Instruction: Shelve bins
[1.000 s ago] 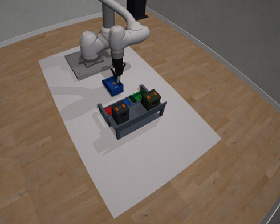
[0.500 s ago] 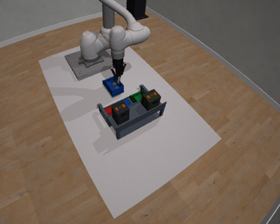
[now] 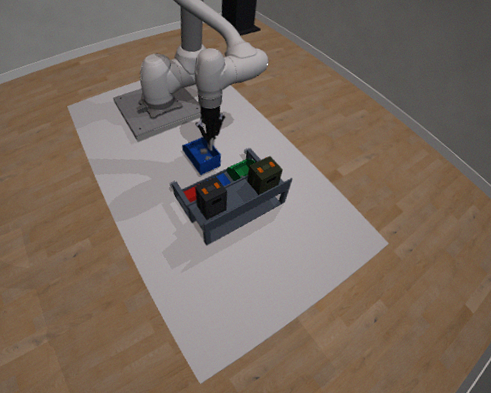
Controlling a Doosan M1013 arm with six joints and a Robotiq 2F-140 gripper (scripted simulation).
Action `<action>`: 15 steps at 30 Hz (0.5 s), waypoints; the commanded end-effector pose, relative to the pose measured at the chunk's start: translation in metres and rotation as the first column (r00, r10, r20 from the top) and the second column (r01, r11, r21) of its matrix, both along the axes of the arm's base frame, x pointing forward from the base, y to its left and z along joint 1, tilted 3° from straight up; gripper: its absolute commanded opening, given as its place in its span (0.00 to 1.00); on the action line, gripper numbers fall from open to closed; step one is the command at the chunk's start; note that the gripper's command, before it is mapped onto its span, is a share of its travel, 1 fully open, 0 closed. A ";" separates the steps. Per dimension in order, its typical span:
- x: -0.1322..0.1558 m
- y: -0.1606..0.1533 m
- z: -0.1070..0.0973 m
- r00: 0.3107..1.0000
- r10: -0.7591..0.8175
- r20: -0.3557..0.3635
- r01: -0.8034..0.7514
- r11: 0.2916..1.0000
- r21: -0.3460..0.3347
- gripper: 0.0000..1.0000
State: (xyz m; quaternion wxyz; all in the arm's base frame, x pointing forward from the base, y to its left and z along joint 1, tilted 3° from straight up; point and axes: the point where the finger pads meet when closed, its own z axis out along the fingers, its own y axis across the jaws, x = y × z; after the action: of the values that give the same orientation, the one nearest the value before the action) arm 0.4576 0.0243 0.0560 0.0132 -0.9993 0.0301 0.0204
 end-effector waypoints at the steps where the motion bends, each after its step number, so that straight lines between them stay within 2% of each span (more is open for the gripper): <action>1: 0.004 0.000 0.000 1.000 0.000 0.000 0.000 1.000 0.000 0.10; 15: 0.006 0.000 0.000 1.000 0.000 0.000 0.000 1.000 0.000 0.10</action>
State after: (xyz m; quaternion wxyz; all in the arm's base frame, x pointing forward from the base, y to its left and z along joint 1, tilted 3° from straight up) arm 0.4636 0.0240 0.0557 0.0132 -0.9993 0.0301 0.0204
